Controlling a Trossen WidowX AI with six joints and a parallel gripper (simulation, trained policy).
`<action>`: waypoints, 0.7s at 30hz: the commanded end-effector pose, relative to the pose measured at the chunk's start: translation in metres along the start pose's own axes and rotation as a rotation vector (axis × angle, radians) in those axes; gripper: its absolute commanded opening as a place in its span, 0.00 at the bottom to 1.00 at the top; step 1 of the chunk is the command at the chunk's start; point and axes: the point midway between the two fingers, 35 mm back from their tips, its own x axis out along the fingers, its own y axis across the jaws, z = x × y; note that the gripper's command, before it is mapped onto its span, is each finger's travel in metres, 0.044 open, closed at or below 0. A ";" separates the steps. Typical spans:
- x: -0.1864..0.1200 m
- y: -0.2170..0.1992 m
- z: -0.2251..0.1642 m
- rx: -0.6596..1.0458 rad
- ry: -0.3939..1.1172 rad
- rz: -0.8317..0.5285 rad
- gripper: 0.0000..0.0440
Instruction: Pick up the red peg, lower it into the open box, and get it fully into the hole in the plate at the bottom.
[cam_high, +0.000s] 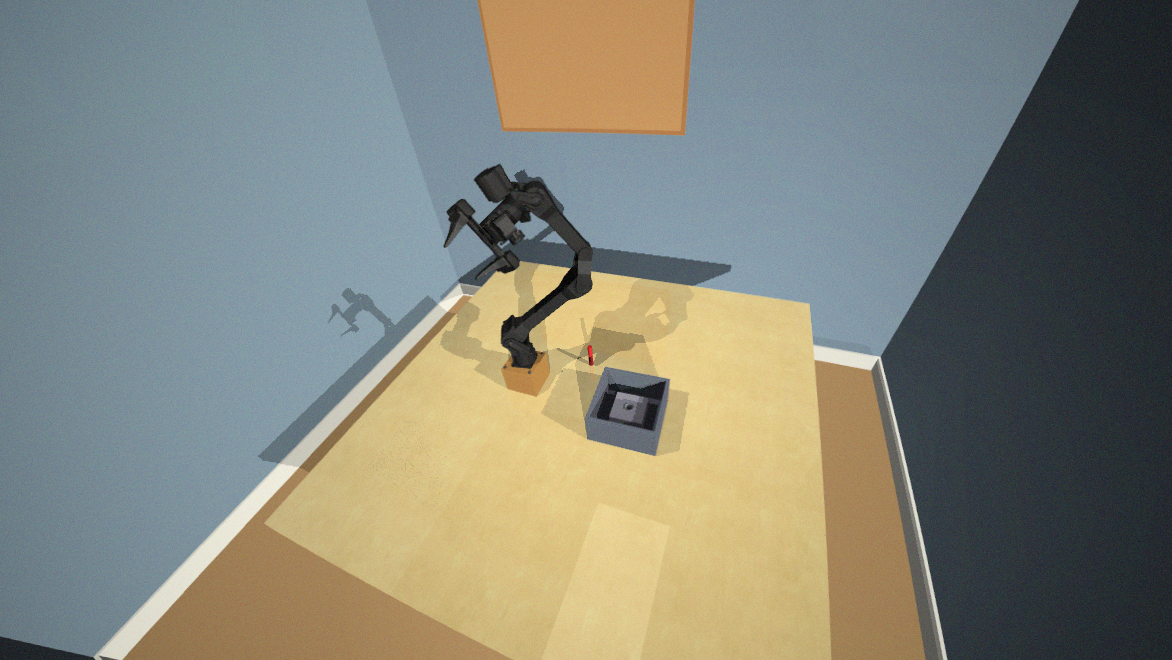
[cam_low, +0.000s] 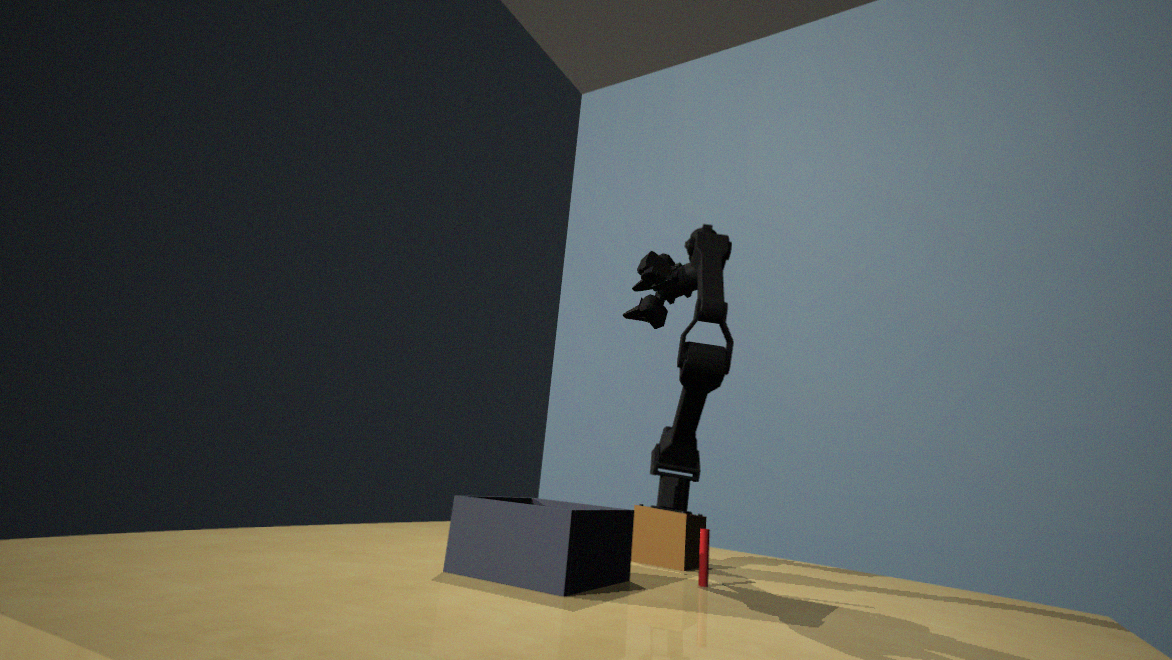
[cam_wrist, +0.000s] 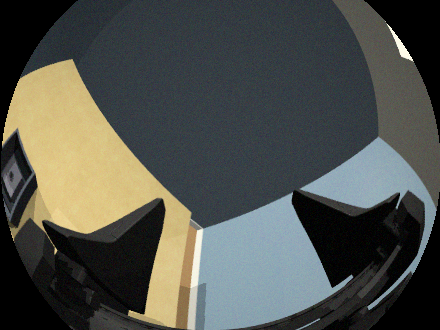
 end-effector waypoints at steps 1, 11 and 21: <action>0.009 0.007 -0.011 0.100 -0.010 0.083 1.00; 0.033 0.032 -0.032 0.327 -0.003 0.334 1.00; 0.054 0.070 -0.041 0.491 0.070 0.618 1.00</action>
